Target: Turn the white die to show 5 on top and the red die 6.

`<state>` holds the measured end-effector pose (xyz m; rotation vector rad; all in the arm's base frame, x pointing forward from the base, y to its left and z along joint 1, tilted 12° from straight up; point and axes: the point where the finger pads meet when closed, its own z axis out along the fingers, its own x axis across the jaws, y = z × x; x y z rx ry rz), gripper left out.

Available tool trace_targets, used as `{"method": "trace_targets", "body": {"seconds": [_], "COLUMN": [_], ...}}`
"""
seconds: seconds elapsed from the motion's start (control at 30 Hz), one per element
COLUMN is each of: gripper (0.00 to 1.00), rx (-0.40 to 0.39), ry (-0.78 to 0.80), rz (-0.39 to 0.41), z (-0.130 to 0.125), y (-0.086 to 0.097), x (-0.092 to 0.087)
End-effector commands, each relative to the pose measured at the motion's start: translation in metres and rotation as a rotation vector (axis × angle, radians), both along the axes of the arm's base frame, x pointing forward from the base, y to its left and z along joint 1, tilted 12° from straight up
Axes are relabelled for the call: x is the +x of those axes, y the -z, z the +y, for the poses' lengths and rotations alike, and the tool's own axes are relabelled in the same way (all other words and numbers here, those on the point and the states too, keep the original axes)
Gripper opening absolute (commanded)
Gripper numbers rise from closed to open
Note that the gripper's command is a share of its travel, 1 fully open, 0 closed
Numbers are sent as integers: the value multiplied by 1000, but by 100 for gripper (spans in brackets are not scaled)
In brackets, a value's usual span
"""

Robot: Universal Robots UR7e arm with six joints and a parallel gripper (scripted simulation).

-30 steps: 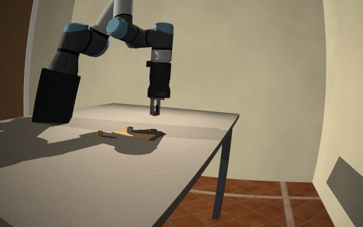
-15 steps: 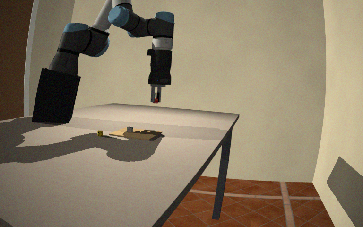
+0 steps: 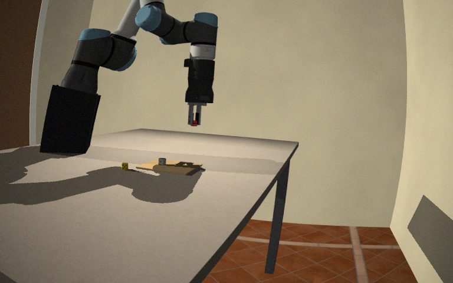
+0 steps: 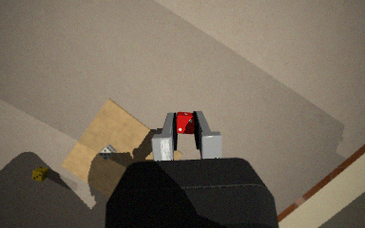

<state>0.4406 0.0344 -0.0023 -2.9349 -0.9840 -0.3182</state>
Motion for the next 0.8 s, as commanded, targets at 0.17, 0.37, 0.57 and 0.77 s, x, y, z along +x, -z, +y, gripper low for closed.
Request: {"method": "trace_targets", "body": {"seconds": [0.17, 0.37, 0.57, 0.77], "gripper": [34, 34, 34, 34], "rx": [-4, -16, -30, -62], "ry": [-17, -81, -158, -326], "rz": [-3, -9, -16, -32], "z": [0, 1, 1, 3], "y": [0, 0, 1, 2], "x": [0, -1, -3, -5]}}
